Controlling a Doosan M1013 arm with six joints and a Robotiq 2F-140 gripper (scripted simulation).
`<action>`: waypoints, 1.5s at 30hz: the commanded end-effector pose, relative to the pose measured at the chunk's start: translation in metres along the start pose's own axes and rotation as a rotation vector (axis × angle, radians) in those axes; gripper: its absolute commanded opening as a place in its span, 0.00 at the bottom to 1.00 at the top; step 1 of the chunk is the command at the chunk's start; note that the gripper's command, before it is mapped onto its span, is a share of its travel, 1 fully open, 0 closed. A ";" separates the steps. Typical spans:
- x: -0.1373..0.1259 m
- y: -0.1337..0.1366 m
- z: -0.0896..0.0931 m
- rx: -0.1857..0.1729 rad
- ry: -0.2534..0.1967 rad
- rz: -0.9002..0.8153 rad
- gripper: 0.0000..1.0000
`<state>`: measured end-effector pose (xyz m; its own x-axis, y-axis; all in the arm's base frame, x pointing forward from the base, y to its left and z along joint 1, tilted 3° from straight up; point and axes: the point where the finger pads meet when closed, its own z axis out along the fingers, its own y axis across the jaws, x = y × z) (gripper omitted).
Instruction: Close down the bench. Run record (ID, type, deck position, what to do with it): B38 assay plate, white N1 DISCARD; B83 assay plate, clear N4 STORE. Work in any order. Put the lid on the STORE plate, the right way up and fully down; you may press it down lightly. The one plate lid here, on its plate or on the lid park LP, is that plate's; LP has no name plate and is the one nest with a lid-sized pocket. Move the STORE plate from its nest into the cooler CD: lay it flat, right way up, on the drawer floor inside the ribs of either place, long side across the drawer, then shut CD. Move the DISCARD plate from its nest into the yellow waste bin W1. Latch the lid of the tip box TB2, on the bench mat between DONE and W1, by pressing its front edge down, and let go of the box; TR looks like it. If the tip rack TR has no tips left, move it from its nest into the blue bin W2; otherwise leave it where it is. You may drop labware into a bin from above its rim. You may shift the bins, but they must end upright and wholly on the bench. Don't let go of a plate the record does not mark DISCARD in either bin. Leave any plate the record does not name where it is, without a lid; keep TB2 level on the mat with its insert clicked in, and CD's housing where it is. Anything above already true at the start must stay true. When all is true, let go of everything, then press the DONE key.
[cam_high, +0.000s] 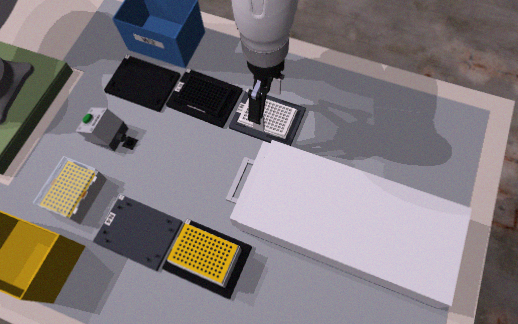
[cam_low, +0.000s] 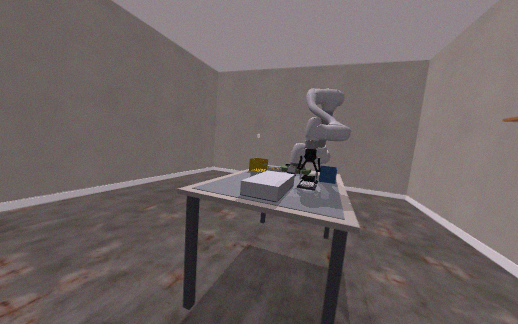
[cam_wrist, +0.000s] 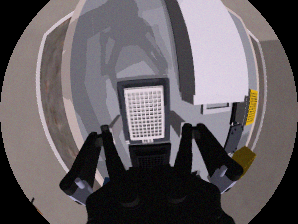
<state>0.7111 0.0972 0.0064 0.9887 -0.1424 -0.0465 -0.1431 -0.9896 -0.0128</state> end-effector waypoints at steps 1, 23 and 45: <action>0.000 0.000 0.004 0.000 0.000 0.000 0.66; 0.000 0.000 0.024 0.000 0.000 0.000 0.66; 0.000 0.000 0.032 0.000 0.000 0.000 0.63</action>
<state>0.7097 0.0978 -0.0255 0.9887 -0.1424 -0.0465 -0.1431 -0.9896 -0.0128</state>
